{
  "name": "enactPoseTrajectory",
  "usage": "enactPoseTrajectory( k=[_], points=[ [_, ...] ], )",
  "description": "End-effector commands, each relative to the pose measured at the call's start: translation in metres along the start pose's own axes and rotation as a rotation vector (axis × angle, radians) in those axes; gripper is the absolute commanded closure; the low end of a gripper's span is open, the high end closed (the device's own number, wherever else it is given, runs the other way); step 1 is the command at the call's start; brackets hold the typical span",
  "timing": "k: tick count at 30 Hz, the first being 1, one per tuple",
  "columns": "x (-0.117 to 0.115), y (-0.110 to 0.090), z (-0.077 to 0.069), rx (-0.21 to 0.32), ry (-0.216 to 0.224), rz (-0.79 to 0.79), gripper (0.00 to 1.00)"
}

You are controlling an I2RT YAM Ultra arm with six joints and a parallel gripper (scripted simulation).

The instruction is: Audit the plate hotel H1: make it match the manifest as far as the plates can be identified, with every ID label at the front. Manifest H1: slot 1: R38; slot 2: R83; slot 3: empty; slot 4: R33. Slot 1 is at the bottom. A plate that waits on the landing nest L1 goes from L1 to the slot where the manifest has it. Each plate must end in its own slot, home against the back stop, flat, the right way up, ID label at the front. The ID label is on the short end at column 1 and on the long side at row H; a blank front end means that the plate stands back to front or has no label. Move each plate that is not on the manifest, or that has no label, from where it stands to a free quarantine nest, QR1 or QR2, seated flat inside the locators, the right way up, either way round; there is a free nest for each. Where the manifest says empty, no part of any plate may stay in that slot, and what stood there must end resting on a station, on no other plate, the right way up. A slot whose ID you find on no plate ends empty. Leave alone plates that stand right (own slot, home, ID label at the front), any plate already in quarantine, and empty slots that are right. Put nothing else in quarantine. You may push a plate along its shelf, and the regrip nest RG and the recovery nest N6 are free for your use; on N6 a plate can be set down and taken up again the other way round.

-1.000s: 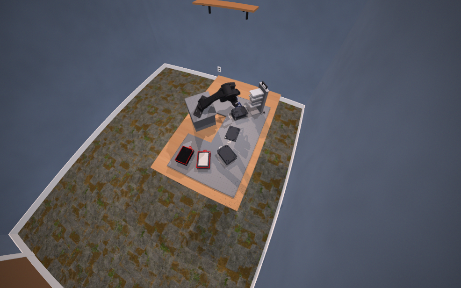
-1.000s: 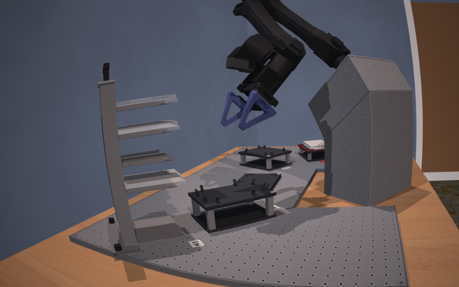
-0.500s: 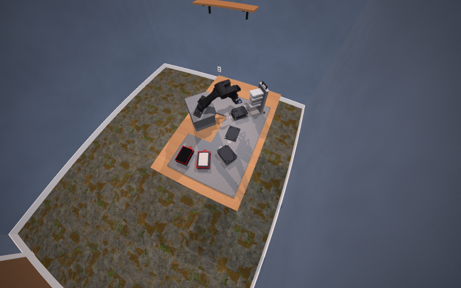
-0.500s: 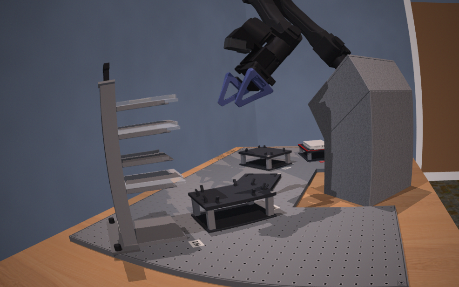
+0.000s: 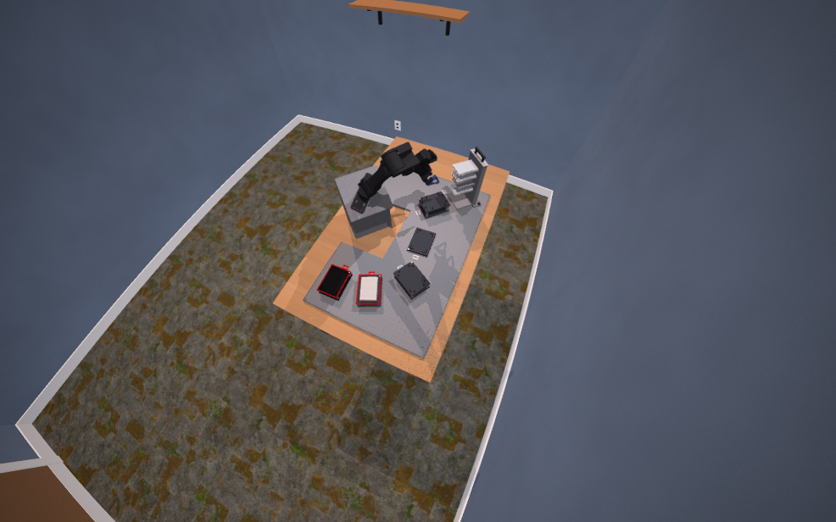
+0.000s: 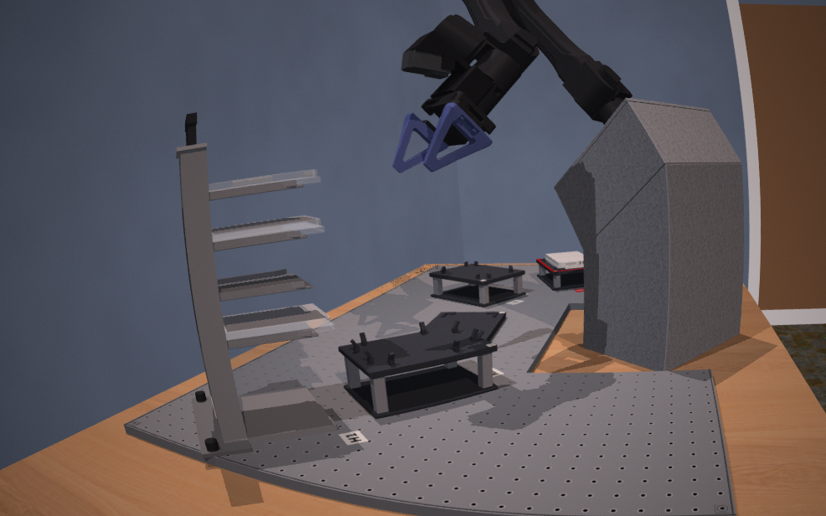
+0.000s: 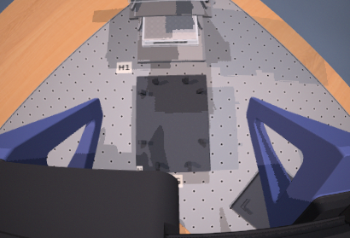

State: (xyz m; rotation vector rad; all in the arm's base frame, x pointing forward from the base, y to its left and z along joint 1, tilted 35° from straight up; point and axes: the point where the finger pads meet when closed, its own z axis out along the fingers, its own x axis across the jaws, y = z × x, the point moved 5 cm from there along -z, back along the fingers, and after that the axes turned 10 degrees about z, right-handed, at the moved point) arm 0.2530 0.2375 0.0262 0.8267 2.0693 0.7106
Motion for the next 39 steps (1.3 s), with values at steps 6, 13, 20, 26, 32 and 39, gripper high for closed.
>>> enactPoseTrajectory(
  k=[6,13,20,26,32,39],
  points=[
    [0.001,-0.023,0.006,0.043,0.01,-0.026,0.0],
    [-0.002,-0.039,0.022,0.043,0.011,-0.026,0.0],
    [-0.004,-0.036,0.039,0.009,0.004,-0.007,0.0],
    [-0.001,-0.029,0.035,-0.012,0.013,-0.008,0.0],
    [0.0,-0.034,0.041,0.015,0.014,-0.019,0.0],
    [-0.001,-0.031,0.049,0.028,0.009,-0.017,0.0]
  ],
)
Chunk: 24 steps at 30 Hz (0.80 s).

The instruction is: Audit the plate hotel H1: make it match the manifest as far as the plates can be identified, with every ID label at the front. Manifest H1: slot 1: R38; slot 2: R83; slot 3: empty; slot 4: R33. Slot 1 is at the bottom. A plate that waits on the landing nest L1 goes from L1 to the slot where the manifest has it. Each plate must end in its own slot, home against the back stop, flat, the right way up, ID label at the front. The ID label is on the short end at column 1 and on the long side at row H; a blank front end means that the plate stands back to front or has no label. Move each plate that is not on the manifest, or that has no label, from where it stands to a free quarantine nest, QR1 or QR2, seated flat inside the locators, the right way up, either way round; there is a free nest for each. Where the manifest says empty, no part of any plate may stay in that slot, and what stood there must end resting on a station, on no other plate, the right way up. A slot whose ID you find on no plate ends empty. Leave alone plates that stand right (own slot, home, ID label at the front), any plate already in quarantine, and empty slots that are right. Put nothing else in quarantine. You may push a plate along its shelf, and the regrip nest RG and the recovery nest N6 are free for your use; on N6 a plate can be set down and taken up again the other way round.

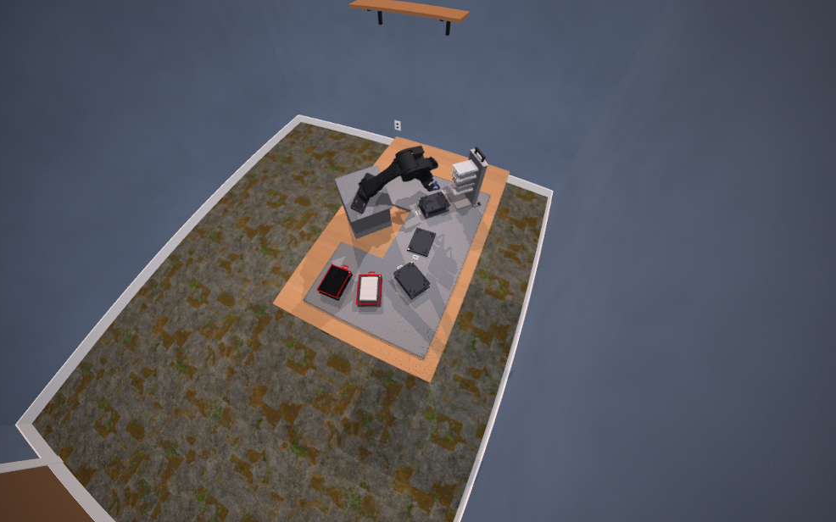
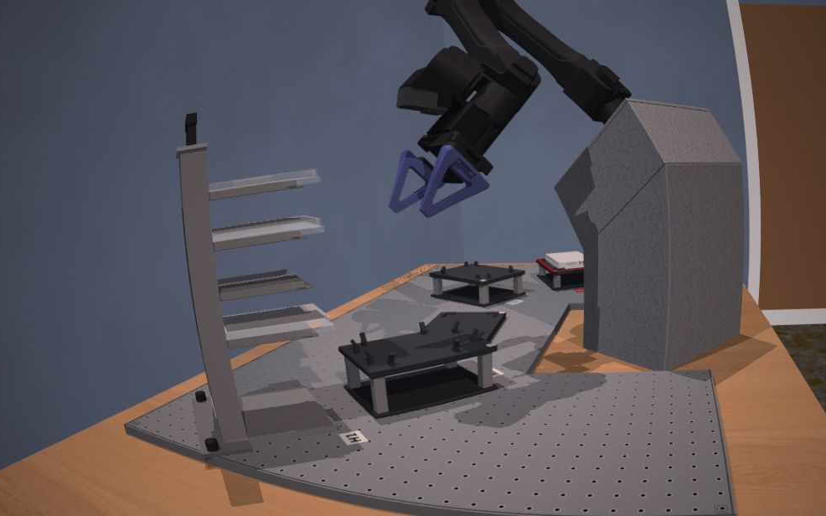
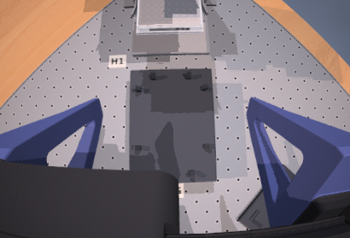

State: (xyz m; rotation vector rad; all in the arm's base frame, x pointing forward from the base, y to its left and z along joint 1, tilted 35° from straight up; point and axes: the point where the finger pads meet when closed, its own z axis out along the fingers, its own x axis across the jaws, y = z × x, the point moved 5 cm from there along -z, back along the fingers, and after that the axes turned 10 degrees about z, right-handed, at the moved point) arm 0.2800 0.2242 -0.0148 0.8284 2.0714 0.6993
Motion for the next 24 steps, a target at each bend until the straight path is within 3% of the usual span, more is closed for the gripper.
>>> enactPoseTrajectory(
  k=[1,24],
  points=[
    [0.004,0.0,0.008,0.019,0.014,-0.015,0.0],
    [0.009,0.02,0.027,0.016,0.017,-0.017,0.0]
  ],
)
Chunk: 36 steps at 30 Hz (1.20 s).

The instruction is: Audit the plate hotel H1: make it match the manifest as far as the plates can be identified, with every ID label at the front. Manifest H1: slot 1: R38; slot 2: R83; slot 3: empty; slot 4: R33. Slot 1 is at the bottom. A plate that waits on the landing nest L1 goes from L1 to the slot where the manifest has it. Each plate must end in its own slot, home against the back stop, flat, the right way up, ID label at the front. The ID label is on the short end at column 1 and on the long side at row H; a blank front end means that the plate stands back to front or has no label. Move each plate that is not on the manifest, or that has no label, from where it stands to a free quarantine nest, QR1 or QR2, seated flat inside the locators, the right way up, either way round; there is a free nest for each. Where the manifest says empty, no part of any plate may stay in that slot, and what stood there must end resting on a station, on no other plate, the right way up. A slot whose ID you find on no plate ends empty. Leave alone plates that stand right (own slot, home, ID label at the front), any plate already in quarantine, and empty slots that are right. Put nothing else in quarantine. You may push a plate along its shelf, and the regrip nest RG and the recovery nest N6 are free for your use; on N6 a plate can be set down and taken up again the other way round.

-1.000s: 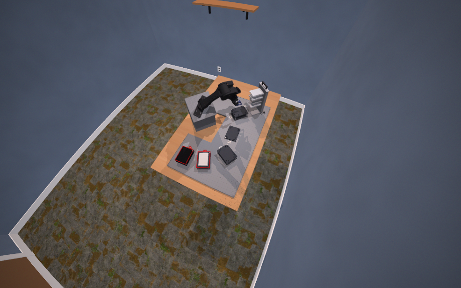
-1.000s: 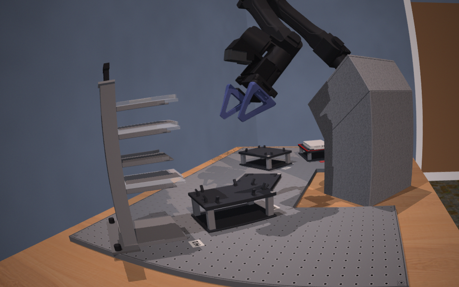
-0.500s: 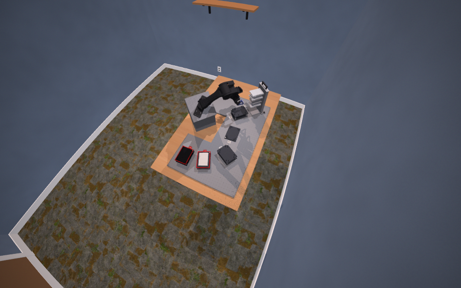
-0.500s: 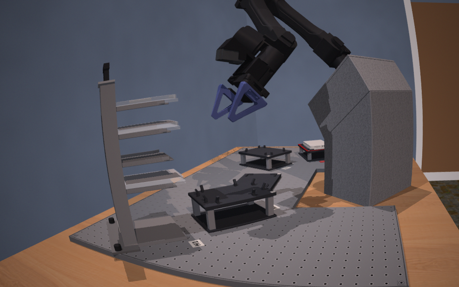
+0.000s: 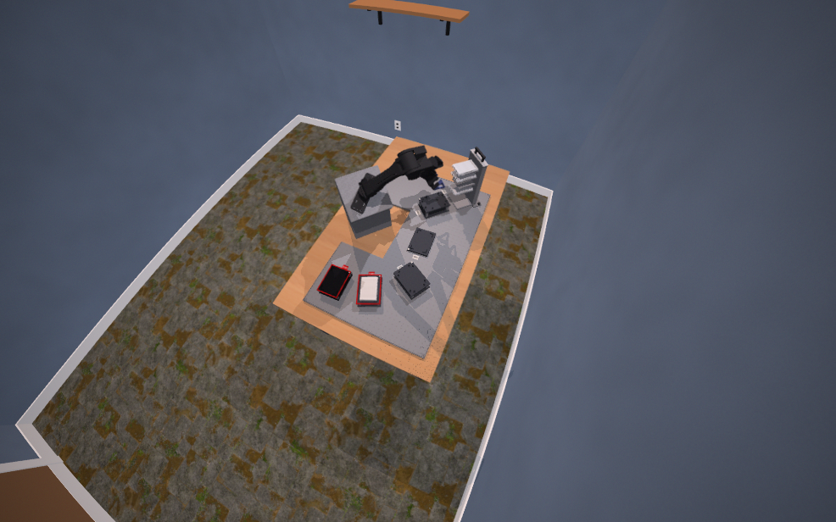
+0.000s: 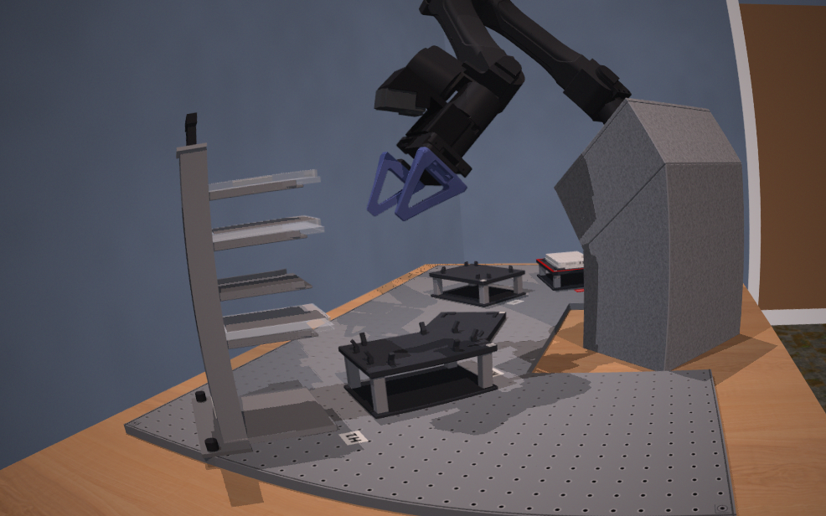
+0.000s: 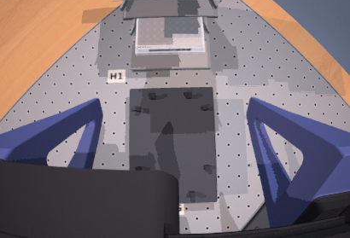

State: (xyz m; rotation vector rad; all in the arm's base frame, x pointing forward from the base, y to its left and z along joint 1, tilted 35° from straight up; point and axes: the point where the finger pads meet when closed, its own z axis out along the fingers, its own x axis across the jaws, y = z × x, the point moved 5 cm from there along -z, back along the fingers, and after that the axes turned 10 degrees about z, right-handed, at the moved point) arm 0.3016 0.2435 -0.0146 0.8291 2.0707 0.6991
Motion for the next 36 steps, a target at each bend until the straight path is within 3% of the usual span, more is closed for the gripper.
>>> enactPoseTrajectory(
  k=[1,36],
  points=[
    [0.005,0.001,0.007,0.017,0.017,-0.017,0.0],
    [0.011,0.029,0.035,0.015,0.018,-0.017,0.0]
  ],
)
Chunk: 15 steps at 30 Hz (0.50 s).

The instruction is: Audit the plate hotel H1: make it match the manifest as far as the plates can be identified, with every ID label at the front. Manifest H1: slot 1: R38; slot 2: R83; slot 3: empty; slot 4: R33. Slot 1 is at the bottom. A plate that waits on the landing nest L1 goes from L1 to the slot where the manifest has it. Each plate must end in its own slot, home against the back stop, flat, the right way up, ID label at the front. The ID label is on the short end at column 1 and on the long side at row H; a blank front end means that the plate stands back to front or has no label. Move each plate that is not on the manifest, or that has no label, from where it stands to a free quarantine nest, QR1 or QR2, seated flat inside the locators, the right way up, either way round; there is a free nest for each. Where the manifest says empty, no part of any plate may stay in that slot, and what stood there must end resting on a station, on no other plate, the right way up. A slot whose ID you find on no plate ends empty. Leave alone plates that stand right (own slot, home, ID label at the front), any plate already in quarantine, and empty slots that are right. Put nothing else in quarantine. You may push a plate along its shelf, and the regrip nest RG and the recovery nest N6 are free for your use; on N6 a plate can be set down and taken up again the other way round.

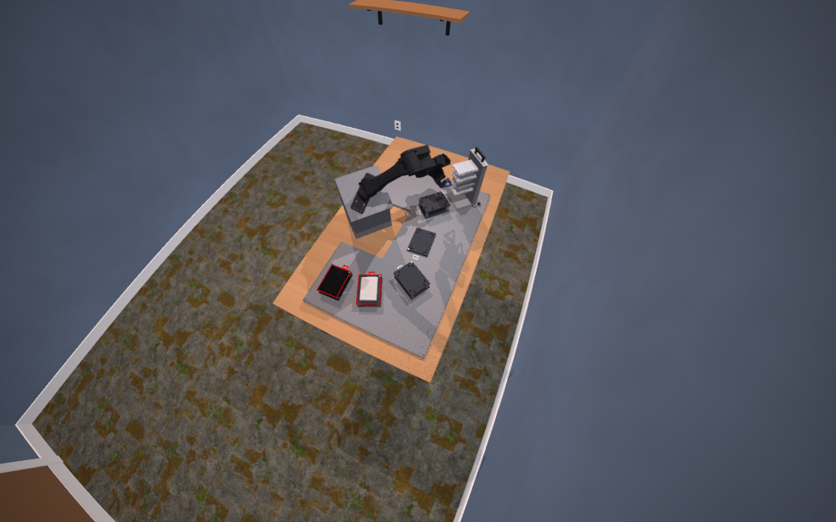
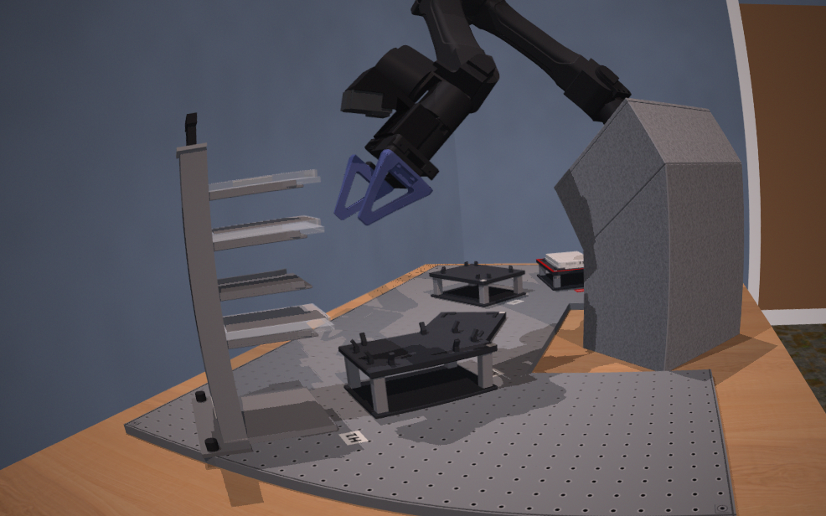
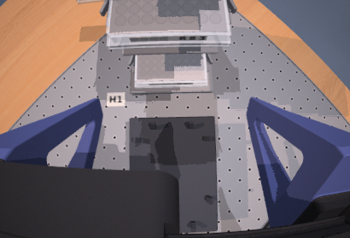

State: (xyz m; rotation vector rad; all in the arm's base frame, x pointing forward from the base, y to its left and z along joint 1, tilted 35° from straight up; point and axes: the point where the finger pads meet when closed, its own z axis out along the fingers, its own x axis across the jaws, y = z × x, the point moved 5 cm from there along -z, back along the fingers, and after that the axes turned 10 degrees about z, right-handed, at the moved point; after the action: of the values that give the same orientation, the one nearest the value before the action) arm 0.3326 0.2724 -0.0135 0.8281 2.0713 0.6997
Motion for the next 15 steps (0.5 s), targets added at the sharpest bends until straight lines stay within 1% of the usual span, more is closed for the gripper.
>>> enactPoseTrajectory(
  k=[1,15],
  points=[
    [0.005,0.0,0.005,0.016,0.017,-0.016,0.0],
    [0.006,0.012,0.018,0.016,0.015,-0.015,0.0]
  ],
)
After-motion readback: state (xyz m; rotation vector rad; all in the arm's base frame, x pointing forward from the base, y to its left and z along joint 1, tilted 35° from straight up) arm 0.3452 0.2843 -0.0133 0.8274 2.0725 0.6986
